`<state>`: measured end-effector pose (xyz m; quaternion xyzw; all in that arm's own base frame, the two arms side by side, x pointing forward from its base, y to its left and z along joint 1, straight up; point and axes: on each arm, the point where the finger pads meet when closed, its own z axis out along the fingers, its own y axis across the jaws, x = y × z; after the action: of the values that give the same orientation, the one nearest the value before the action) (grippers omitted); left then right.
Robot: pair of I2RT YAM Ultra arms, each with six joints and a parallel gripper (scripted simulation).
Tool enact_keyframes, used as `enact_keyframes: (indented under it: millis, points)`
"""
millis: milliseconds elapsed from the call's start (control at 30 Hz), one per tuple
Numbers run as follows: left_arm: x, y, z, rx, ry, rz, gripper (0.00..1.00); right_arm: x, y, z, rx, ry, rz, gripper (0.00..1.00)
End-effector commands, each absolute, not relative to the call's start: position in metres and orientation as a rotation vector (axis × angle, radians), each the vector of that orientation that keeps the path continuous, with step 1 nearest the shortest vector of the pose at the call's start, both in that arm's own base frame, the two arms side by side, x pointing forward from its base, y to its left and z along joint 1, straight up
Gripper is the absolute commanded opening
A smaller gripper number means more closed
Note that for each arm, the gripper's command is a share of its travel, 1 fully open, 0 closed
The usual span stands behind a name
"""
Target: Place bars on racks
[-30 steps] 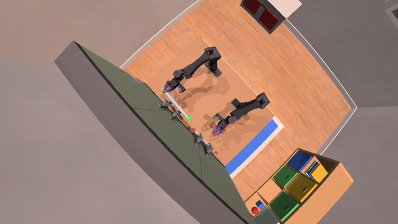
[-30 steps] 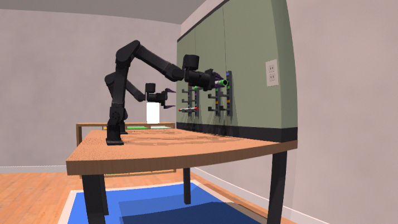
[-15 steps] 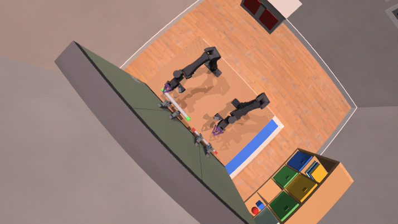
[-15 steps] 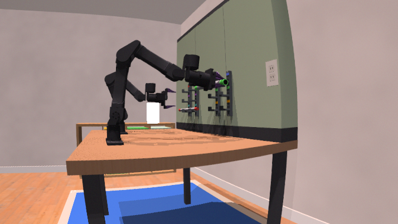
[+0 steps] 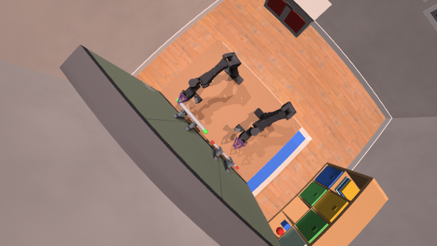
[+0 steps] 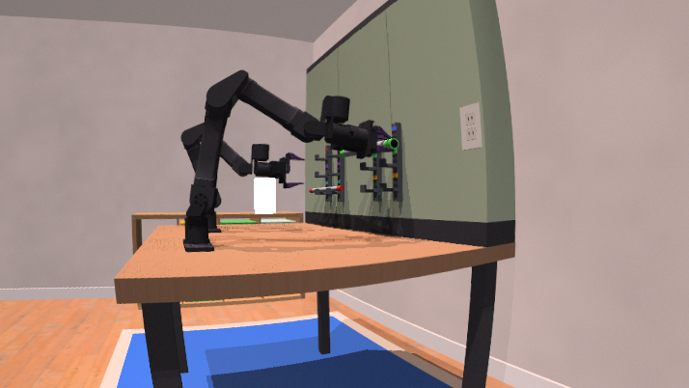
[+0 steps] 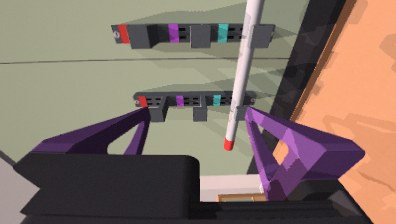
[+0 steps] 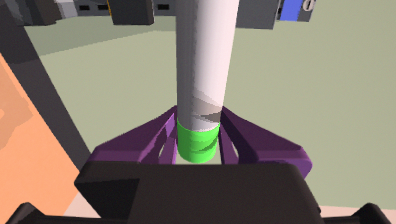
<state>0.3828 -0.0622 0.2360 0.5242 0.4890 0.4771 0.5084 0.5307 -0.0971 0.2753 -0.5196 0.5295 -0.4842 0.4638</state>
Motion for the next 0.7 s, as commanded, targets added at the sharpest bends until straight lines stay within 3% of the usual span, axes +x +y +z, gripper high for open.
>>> enact_keyframes:
  millis: [0, 667]
  points:
    - [0.382, -0.058, 0.248, 1.234, 1.164, 1.164, 1.0, 0.54, -0.095, 0.323, -1.174, 1.21, -1.243, 0.0]
    - [0.382, -0.058, 0.248, 1.234, 1.164, 1.164, 1.0, 0.556, -0.094, 0.322, -1.181, 1.205, -1.239, 0.0]
